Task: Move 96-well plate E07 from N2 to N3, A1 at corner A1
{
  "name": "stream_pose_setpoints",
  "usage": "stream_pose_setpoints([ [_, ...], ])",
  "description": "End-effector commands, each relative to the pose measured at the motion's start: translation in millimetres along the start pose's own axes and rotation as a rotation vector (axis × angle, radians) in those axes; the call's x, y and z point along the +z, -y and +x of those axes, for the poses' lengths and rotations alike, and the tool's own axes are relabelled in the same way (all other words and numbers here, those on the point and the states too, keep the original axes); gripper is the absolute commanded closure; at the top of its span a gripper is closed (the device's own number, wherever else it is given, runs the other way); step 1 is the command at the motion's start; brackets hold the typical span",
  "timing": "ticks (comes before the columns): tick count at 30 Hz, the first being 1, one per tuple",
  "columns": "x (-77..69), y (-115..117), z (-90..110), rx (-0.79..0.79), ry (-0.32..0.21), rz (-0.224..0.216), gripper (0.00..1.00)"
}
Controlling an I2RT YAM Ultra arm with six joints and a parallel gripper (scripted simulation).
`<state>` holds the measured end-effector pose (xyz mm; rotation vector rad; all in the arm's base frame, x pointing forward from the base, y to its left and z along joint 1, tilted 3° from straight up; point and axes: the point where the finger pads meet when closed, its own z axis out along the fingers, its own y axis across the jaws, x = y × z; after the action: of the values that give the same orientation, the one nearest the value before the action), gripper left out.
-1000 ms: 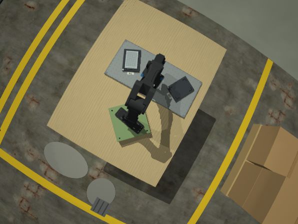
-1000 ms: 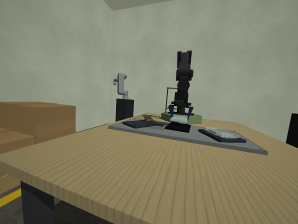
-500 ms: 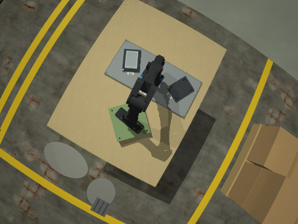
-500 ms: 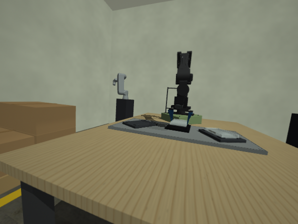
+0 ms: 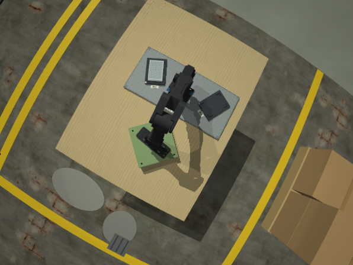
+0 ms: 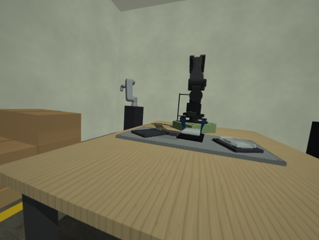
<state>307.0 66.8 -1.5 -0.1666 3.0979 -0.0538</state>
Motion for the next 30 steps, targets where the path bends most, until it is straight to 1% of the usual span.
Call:
stream_pose_setpoints([
  [1, -2.8, -0.2, -3.1, 0.0, 0.015, -0.002, 1.0],
  [30, 1.2, 0.1, -1.6, 0.0, 0.015, -0.002, 1.0],
])
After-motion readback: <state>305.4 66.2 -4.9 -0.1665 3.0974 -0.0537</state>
